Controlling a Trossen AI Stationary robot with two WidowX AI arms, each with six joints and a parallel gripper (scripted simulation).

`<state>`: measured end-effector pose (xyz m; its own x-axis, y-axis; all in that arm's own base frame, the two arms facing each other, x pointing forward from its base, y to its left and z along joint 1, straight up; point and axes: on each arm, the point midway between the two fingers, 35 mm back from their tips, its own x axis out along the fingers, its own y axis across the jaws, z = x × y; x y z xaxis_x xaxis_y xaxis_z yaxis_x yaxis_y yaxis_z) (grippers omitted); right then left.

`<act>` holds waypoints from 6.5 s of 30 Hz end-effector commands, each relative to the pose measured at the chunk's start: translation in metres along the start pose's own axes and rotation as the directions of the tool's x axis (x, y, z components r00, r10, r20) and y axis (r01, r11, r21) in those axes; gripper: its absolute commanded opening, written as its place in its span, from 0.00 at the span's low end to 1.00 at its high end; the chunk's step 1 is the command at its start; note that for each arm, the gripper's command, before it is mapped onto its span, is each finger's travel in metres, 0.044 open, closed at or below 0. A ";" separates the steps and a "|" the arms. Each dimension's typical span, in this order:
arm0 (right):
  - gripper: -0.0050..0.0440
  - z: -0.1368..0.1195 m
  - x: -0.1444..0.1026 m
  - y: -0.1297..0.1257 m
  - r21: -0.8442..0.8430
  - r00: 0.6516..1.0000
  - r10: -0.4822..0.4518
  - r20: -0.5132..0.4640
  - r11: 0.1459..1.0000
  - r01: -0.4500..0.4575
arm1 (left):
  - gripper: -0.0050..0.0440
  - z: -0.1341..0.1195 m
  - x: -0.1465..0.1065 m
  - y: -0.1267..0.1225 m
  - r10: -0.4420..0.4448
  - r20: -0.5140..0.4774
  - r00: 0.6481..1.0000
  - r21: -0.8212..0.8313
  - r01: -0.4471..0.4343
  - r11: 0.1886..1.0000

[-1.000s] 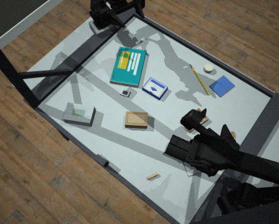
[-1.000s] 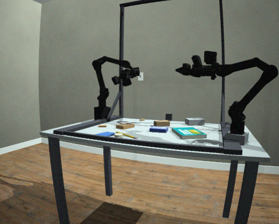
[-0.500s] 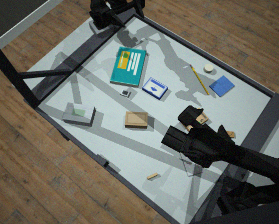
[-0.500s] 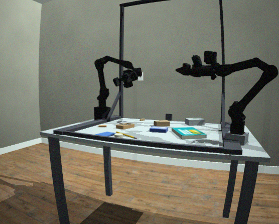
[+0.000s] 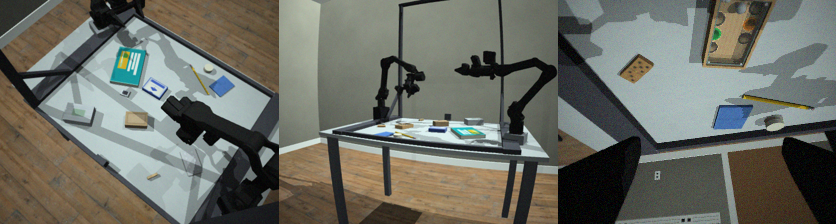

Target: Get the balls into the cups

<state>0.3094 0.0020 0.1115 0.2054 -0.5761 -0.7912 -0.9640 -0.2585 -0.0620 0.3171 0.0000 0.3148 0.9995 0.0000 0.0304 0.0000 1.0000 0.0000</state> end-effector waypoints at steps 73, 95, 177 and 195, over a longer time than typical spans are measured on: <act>0.92 0.051 0.185 -0.042 0.055 0.791 0.063 0.609 0.991 -0.122 | 0.92 0.008 -0.001 0.000 0.000 0.020 1.000 0.000 0.000 1.000; 0.10 0.051 0.187 -0.044 0.061 0.794 0.053 0.606 0.992 -0.113 | 0.92 0.008 -0.001 0.000 0.000 0.020 1.000 0.000 0.000 1.000; 0.00 0.005 0.132 -0.052 0.065 0.795 0.044 0.605 0.992 -0.105 | 0.92 0.008 -0.001 0.000 0.000 0.020 1.000 0.000 0.000 1.000; 0.00 0.003 0.127 -0.046 0.125 0.802 -0.054 0.594 0.992 -0.026 | 0.92 0.008 -0.001 0.000 0.000 0.020 1.000 0.000 0.000 1.000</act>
<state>0.3790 -0.0550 -0.0002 0.0357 0.0091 -0.9993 -0.9887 -0.1452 -0.0367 0.3171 0.0000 0.3148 0.9995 0.0000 0.0304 0.0000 1.0000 0.0000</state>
